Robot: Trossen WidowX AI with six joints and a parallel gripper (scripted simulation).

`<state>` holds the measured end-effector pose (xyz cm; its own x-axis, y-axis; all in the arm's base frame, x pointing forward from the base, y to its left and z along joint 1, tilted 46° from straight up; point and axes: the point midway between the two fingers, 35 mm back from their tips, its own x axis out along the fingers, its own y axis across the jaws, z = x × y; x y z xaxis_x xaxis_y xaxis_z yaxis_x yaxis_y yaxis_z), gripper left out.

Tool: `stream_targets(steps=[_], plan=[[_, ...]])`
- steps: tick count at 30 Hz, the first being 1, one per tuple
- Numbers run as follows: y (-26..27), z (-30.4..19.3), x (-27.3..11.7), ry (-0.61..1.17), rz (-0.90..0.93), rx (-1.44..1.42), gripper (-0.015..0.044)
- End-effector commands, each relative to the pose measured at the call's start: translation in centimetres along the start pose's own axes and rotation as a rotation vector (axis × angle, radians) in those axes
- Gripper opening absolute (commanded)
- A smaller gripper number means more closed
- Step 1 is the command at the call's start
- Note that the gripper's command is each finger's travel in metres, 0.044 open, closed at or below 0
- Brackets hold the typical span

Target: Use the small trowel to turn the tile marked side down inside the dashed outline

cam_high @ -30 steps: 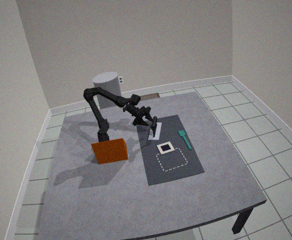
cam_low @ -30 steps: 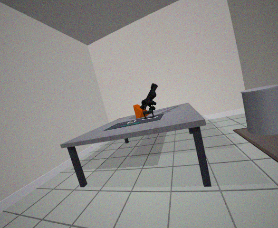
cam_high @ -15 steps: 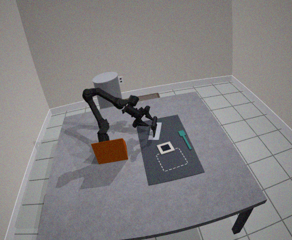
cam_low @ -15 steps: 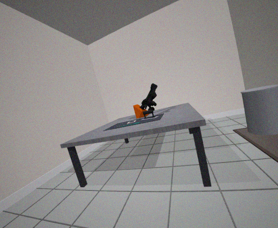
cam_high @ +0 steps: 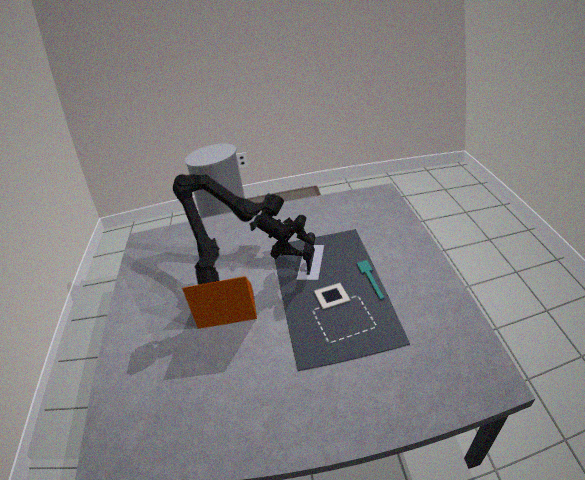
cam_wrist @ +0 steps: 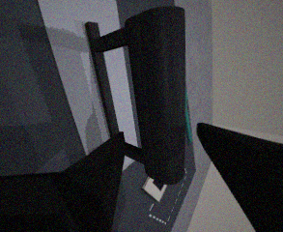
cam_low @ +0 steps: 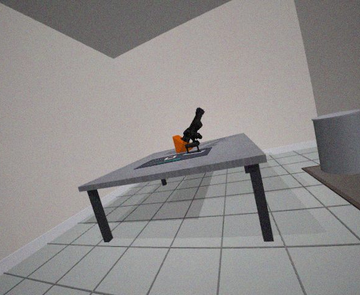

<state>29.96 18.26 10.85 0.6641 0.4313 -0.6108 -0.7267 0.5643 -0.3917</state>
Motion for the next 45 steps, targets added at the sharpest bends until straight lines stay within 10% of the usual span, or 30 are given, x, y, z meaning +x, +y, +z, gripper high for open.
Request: stream_targets(steps=[1,20,26,45], plan=[[-0.2,0.1,0.6,-0.003,-0.007,-0.004,0.0300],[-0.1,0.0,3.4,-0.003,-0.008,-0.004,0.0300],[-0.1,0.0,3.4,-0.003,-0.008,-0.004,0.0142],[-0.1,0.0,3.4,-0.003,-0.008,-0.004,0.0016]])
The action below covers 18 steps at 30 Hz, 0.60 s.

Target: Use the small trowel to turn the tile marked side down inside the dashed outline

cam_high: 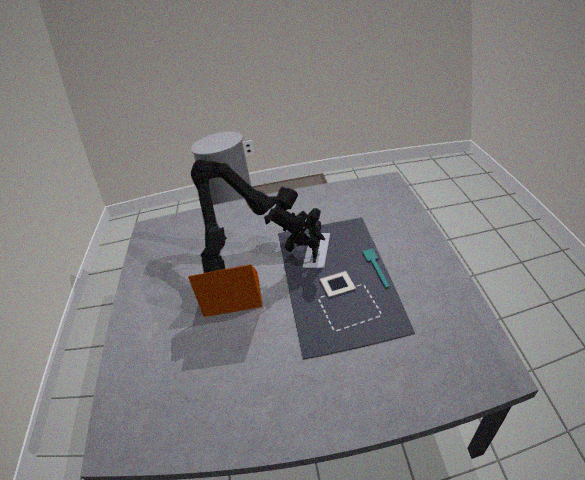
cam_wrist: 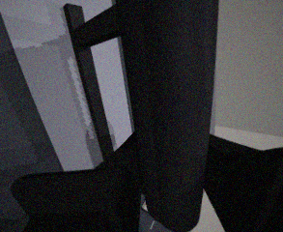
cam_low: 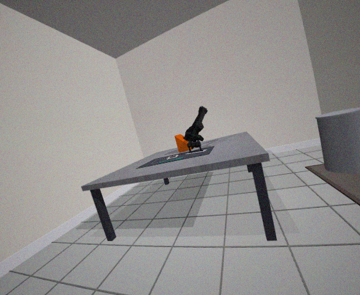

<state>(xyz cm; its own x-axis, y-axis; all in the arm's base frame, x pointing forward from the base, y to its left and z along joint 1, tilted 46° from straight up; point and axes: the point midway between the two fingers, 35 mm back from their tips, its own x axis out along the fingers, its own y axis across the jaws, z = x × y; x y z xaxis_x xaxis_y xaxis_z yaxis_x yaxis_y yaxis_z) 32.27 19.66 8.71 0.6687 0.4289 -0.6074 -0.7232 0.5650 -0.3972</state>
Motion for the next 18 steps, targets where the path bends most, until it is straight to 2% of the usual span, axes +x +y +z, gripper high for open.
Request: stream_targets(steps=[1,13,18], plan=[[0.0,0.0,0.0,-0.002,-0.002,-0.001,0.0009],[-4.6,0.0,-3.8,0.002,-0.001,-0.003,0.0000],[-4.7,0.0,-3.8,-0.002,-0.001,-0.003,0.0000]])
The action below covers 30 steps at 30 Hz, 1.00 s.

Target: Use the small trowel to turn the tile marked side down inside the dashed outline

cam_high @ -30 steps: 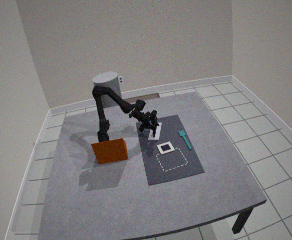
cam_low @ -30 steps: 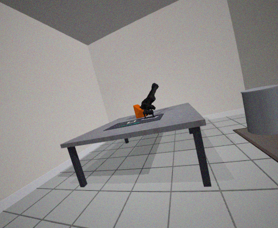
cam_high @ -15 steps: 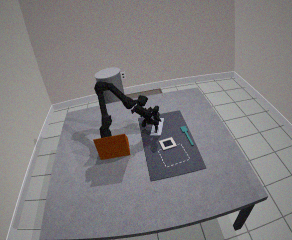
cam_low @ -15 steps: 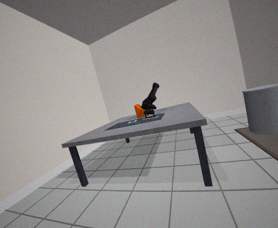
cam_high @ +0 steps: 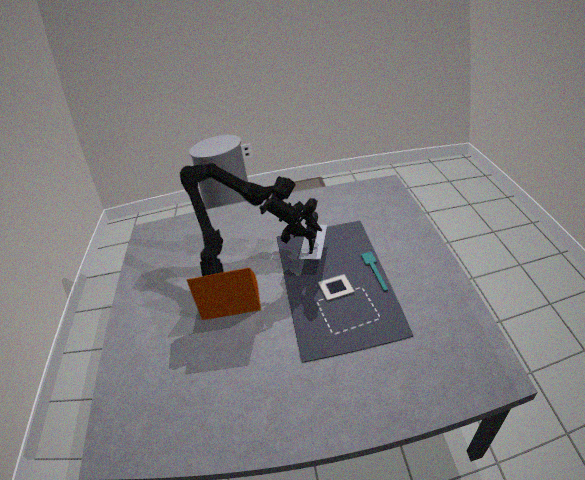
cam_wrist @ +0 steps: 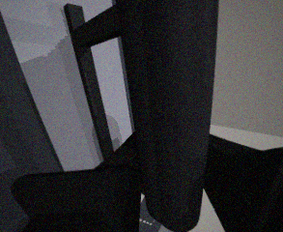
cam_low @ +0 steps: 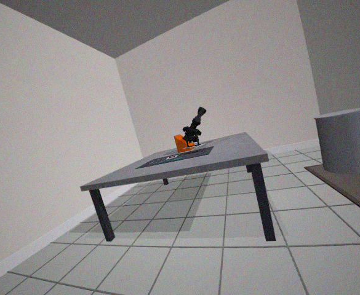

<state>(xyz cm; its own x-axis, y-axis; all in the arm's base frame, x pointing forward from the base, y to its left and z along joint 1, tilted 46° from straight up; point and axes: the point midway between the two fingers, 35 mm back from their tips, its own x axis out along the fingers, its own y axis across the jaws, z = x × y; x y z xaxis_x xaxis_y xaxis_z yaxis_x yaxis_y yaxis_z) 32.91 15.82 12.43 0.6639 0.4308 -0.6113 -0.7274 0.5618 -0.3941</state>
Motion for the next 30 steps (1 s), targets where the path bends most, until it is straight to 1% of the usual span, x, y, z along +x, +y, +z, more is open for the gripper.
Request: stream_targets(steps=[1,11,21,30], plan=[[-0.6,0.0,-0.1,-0.013,-0.004,-0.006,0.0000],[-1.6,-2.1,2.7,-0.202,0.024,-0.085,0.0000],[-1.9,-4.8,3.2,-0.390,0.018,-0.205,0.0000],[-1.9,-5.0,3.2,-0.402,0.017,-0.215,0.0000]])
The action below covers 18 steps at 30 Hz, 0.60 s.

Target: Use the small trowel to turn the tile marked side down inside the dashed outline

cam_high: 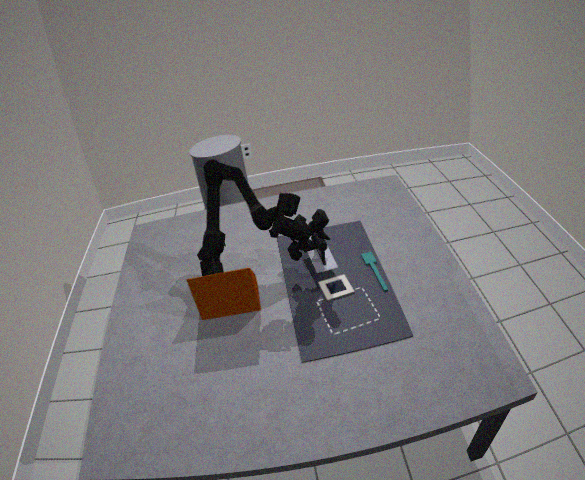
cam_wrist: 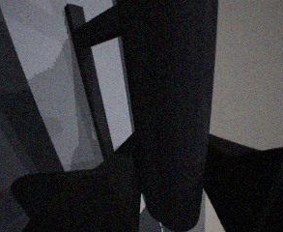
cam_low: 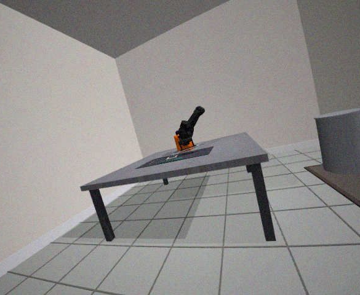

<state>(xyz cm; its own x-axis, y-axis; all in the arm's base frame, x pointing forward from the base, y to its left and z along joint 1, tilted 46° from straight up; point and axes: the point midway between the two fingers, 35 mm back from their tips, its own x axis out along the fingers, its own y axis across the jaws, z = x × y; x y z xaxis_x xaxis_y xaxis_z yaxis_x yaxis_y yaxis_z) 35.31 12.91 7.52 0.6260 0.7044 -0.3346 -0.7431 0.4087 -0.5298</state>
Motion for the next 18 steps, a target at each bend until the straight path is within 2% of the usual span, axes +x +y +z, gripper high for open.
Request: stream_targets(steps=[1,18], plan=[[-0.5,0.0,-0.2,-0.007,-0.015,-0.014,0.0000],[1.5,-0.3,1.6,-0.008,-0.015,-0.013,0.0000]])
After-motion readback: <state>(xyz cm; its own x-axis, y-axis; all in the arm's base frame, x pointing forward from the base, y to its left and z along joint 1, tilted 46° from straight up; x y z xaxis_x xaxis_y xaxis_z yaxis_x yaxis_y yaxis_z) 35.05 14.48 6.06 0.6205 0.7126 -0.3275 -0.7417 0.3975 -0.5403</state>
